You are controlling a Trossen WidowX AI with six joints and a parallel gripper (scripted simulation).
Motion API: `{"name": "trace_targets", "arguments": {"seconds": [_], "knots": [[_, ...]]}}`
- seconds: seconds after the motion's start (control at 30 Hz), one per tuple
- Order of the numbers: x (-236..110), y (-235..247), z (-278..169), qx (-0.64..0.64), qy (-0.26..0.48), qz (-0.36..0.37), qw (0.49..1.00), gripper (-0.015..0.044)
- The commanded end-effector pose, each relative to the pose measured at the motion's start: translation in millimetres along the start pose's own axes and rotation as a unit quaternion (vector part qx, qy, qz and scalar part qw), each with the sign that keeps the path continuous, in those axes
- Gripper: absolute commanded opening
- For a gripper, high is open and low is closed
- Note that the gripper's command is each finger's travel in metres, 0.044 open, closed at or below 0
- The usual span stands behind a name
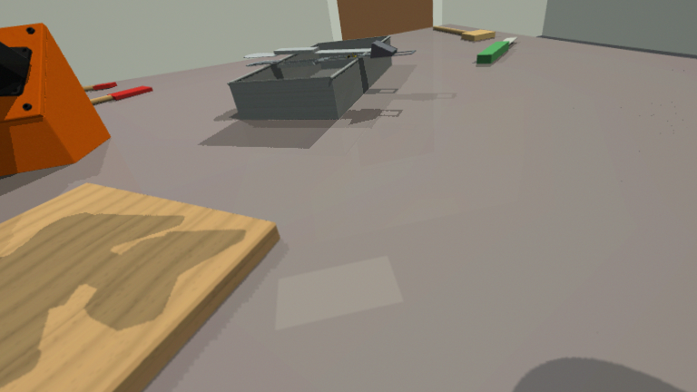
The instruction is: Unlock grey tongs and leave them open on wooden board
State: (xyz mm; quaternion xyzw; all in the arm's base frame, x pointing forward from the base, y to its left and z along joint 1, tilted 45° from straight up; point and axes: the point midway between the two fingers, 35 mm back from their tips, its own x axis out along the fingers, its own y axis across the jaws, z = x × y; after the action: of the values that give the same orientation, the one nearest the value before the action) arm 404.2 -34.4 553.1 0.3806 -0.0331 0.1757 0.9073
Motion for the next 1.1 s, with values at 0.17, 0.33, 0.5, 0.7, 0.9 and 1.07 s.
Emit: {"name": "trace_targets", "arguments": {"seconds": [0.17, 0.33, 0.5, 0.7, 0.9, 1.07], "knots": [[20, -33, -29, 0.027, 0.023, -0.041, 0.999, 0.026], [47, -88, -87, 0.055, 0.066, -0.118, 0.989, 0.026], [60, -140, -160, 0.061, 0.124, -0.202, 0.97, 0.026], [57, -187, -246, 0.055, 0.193, -0.29, 0.936, 0.026], [28, -232, -342, 0.008, 0.279, -0.386, 0.879, 0.026], [-14, -261, -411, -0.058, 0.352, -0.453, 0.817, 0.026]]}}
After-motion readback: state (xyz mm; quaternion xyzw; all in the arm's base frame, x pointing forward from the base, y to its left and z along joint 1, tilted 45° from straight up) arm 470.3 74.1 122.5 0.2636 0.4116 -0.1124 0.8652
